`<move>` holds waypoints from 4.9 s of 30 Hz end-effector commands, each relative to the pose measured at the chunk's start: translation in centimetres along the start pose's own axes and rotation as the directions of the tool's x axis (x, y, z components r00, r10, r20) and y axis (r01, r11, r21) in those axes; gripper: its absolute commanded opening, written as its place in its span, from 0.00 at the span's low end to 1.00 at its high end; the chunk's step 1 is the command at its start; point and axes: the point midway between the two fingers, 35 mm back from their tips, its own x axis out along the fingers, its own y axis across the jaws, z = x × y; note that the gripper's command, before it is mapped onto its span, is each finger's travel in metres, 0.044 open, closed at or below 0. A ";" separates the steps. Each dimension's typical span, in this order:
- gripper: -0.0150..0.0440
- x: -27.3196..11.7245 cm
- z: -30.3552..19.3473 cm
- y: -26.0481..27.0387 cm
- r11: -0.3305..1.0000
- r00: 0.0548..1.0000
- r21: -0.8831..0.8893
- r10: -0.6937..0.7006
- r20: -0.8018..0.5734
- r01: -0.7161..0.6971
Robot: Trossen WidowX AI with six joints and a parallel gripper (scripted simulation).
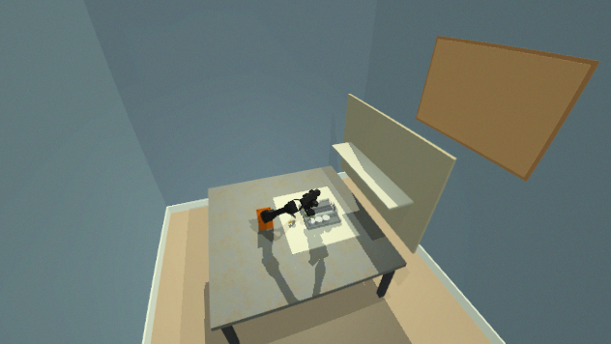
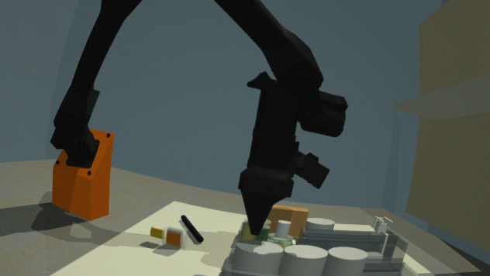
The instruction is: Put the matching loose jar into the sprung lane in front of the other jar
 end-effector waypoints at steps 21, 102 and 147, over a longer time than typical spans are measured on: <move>0.25 0.7 0.7 -0.2 1.000 1.000 0.013 -0.007 0.021 0.007; 0.25 2.3 -0.2 -0.1 1.000 1.000 0.013 -0.008 0.020 0.008; 0.74 0.4 -0.7 0.1 1.000 1.000 0.013 -0.007 0.020 0.007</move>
